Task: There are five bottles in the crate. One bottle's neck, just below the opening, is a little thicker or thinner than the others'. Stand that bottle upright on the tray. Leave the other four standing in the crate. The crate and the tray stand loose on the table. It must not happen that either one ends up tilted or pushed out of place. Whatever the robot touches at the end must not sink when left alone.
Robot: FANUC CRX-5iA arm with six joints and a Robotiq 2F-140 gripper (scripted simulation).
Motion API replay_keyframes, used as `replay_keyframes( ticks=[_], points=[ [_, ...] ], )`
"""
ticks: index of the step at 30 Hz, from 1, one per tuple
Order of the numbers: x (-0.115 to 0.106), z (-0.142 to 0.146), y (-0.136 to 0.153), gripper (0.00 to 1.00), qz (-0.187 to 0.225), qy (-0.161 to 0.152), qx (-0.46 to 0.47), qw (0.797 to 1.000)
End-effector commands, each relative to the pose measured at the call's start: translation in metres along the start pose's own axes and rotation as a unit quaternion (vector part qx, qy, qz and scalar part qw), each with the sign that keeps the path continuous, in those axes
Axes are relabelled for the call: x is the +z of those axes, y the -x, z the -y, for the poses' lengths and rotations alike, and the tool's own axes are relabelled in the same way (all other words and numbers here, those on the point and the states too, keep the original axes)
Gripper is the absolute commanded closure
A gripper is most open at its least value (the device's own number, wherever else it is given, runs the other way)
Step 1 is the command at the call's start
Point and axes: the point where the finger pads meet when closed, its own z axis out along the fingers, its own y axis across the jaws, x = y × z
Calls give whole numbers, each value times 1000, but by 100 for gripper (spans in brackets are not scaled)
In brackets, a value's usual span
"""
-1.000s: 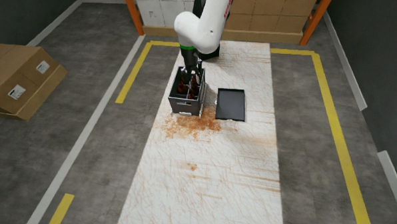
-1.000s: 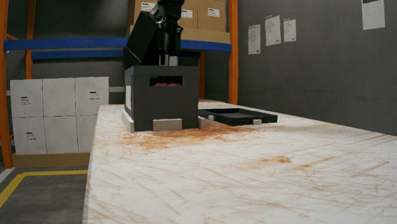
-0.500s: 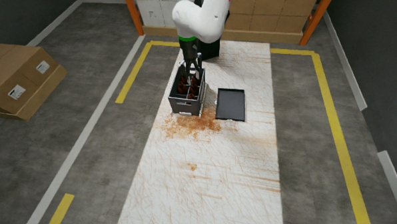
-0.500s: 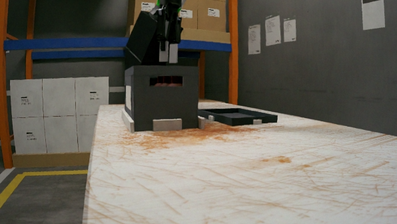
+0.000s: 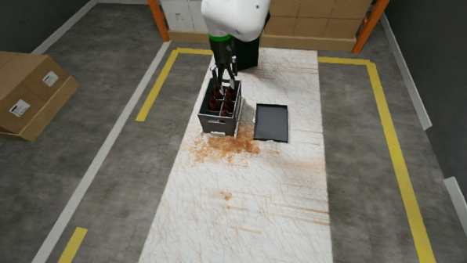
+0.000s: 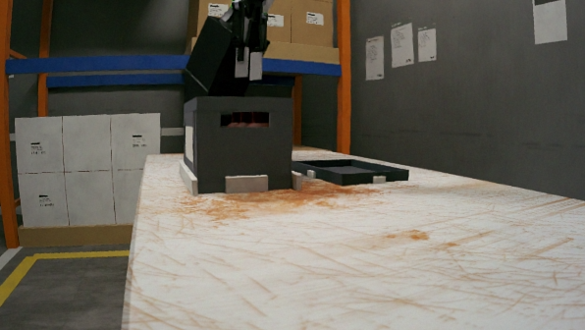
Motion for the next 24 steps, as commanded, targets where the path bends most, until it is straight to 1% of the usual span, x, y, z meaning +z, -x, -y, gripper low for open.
replay_keyframes(
  ticks=[1, 6, 7, 24],
  points=[
    [-1, 1, 0, 56, 0, -1, 0, 1000],
    [-2, 1, 0, 56, 0, -1, 0, 1000],
    [-2, 1, 0, 90, 0, -1, 0, 1000],
    [-2, 1, 0, 90, 0, -1, 0, 1000]
  ],
)
